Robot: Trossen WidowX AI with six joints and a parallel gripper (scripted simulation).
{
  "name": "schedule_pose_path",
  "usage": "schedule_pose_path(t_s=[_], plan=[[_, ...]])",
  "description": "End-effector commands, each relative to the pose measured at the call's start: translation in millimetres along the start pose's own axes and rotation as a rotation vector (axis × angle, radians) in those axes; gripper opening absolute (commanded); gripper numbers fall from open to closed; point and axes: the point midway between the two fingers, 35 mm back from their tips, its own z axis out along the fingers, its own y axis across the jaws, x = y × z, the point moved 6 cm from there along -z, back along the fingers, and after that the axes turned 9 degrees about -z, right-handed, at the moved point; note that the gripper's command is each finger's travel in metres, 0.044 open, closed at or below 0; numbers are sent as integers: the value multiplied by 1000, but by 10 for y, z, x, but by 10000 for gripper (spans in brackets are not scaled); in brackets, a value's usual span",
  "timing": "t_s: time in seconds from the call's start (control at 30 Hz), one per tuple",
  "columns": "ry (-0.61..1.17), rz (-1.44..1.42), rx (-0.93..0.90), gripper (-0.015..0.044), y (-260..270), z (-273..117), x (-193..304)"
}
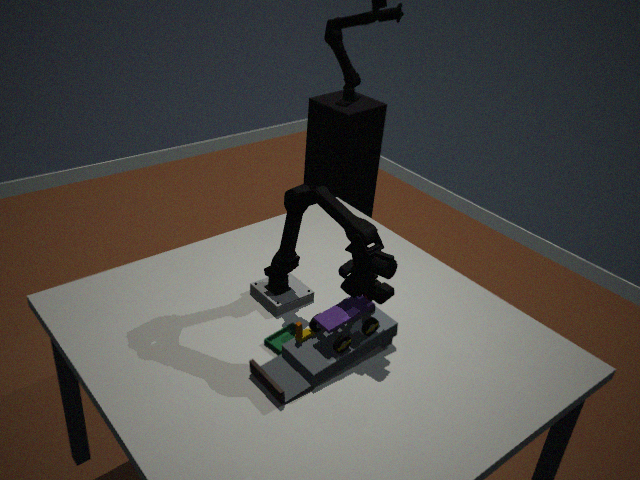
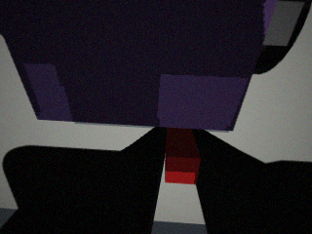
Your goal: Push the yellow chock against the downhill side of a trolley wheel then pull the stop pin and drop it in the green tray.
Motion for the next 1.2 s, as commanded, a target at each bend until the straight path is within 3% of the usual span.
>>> schedule_pose_path(t_s=[0.0, 1.17], plan=[[2, 3, 0, 0, 3, -36, 5], [2, 5, 1, 0, -8, -213, 15]])
